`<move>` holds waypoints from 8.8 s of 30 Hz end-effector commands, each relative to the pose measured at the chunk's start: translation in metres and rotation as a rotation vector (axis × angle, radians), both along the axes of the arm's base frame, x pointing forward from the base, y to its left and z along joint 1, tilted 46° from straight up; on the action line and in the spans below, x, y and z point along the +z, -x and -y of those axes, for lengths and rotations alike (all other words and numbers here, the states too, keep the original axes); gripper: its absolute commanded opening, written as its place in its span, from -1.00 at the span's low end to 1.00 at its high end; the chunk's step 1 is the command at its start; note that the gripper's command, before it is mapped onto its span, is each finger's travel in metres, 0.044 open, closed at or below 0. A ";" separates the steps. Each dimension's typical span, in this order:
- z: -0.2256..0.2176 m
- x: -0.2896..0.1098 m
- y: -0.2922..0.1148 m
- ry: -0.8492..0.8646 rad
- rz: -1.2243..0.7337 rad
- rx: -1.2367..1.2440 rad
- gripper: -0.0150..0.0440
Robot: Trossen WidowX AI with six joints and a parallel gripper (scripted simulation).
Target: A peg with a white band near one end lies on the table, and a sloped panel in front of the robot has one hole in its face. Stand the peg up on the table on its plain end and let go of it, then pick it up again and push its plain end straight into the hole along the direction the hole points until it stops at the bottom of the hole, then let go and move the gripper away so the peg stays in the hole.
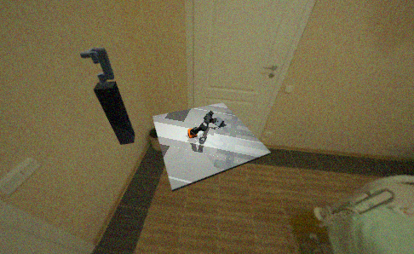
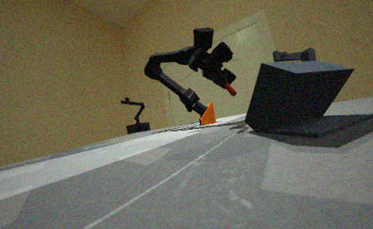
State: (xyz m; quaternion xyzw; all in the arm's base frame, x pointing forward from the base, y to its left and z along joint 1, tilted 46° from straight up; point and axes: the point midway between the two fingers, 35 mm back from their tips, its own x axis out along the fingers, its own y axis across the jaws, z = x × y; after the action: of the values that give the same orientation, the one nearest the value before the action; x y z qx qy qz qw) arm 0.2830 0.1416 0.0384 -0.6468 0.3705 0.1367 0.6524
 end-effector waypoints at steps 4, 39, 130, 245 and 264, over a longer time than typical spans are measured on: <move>-0.004 -0.004 -0.001 0.014 0.014 0.037 -0.49; -0.024 -0.018 -0.021 0.038 0.080 0.170 -0.49; -0.025 -0.054 -0.077 0.059 0.150 0.247 -0.49; -0.031 -0.052 -0.079 0.057 0.147 0.244 1.00; -0.038 -0.036 -0.058 0.055 0.147 0.246 1.00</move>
State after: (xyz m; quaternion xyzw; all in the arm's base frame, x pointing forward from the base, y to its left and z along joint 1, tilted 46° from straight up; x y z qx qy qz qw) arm 0.3456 0.1801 0.0012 -0.7126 0.2409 0.1582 0.6396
